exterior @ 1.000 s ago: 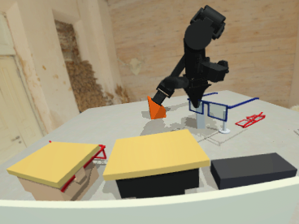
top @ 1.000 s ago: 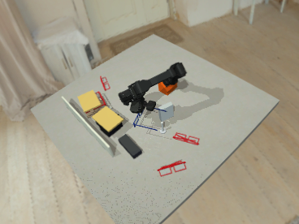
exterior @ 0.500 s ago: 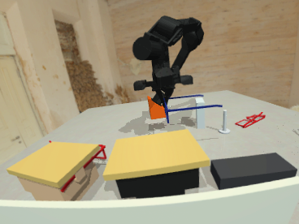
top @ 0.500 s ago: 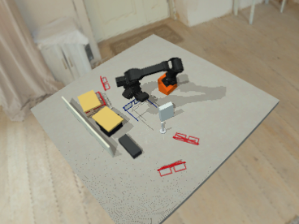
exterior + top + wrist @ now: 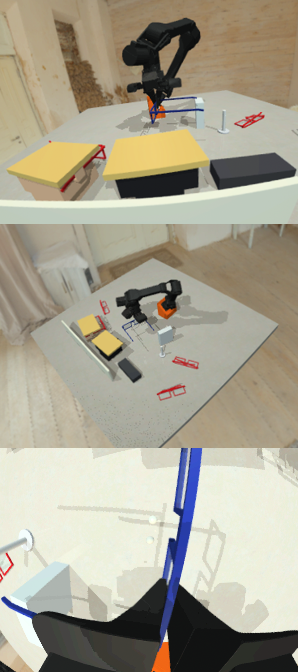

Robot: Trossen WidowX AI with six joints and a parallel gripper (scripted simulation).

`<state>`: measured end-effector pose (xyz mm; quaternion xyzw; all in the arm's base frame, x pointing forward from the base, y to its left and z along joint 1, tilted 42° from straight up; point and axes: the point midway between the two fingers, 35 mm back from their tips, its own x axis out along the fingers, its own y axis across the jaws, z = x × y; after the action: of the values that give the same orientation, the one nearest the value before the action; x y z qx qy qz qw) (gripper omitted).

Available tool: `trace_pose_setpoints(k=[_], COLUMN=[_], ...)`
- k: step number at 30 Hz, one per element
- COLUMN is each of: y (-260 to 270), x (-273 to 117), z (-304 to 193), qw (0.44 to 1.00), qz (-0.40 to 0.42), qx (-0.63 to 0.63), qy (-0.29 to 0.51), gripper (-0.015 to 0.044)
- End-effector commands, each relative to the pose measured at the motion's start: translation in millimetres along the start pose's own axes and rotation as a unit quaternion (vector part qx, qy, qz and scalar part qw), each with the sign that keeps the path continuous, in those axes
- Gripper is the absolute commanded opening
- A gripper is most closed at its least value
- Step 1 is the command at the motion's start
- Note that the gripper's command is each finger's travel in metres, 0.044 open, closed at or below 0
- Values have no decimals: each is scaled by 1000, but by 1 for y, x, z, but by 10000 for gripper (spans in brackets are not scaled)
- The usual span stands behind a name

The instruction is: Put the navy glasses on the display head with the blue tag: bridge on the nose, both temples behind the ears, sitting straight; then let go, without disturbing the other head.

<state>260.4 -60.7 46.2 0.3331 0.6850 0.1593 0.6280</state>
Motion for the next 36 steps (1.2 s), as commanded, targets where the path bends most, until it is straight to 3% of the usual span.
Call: trace_pose_setpoints(k=[1,36], y=[-1,-2], x=[6,40], z=[-2,1], qw=[1000,1000], qz=[0,-1], qx=[6,6], qy=[4,3], gripper=[0,0])
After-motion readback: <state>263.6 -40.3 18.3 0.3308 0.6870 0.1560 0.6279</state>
